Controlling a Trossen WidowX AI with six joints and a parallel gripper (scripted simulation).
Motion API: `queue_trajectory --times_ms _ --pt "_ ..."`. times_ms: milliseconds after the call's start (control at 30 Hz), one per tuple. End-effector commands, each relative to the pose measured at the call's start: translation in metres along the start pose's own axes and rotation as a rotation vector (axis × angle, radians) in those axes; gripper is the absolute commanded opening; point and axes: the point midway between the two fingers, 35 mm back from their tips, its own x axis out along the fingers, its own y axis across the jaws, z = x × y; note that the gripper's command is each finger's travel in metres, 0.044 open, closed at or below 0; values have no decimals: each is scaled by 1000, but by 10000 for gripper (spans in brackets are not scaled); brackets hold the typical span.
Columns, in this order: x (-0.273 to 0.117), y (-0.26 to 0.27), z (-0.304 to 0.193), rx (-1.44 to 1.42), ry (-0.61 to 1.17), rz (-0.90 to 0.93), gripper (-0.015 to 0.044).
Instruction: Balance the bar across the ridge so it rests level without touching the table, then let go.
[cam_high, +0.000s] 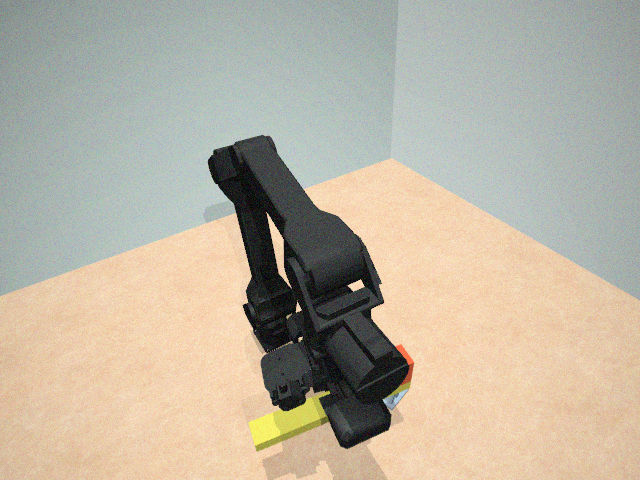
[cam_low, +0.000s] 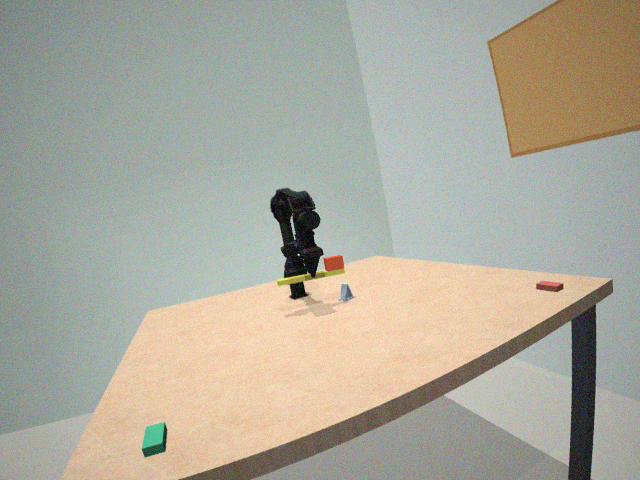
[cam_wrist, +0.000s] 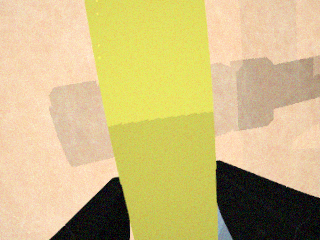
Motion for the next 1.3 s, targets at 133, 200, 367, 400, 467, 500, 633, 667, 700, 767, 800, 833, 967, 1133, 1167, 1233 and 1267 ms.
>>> queue_trajectory --times_ms 133,200,367,400,467,500,633,667,700,767,800,833,967,1133,1167,1233,1267 --pt "0 -12 -31 -145 4 -4 0" --pt "0 -15 -39 -180 4 -4 0" --pt "0 -22 -57 -267 6 -4 0" --pt "0 -24 -60 -285 7 -4 0" --pt "0 -27 -67 -320 7 -4 0" --pt "0 -28 -70 -337 8 -4 0" --pt "0 -33 -84 -407 9 -4 0" --pt "0 -34 -87 -421 9 -4 0" --pt "0 -35 -88 -429 9 -4 0" --pt "0 -34 -89 -430 9 -4 0" --pt "1 -34 -89 -430 9 -4 0" --pt "2 -34 -89 -430 9 -4 0" --pt "7 -34 -90 -430 9 -4 0" --pt "15 -33 -91 -430 10 -4 0" --pt "17 -33 -91 -431 10 -4 0" --pt "20 -33 -91 -431 10 -4 0" --pt "22 -32 -91 -431 10 -4 0"
